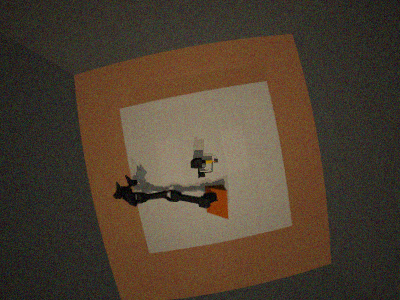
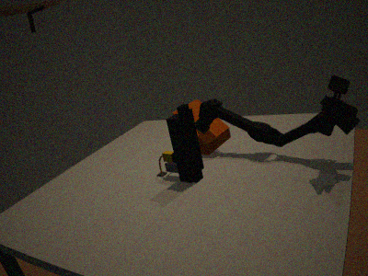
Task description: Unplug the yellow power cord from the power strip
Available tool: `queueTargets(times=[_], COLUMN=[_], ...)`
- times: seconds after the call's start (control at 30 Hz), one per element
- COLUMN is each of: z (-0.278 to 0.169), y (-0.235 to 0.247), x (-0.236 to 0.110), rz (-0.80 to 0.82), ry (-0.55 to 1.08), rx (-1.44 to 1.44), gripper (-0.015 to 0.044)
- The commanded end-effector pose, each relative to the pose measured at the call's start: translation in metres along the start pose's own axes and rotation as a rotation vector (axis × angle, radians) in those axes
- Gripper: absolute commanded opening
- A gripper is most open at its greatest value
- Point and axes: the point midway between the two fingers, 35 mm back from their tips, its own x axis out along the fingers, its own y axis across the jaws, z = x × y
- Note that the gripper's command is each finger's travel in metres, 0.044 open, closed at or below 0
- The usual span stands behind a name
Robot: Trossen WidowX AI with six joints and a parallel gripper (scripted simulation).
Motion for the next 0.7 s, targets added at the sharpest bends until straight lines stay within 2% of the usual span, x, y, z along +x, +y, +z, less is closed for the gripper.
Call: queueTargets(times=[0.0,0.1,0.27,0.4,0.67], z=[-0.001,-0.009,-0.054,-0.087,-0.198], y=[-0.002,-0.035,-0.1,-0.137,-0.203], x=[0.0,-0.003,-0.002,0.002,0.02], rz=[-0.003,-0.044,-0.069,-0.105,-0.118], ry=[-0.002,-0.023,-0.011,-0.001,0.076], rx=[0.005,0.072,0.312,0.375,0.777], gripper=[0.0374,0.0295,0.0164,0.016,0.016])
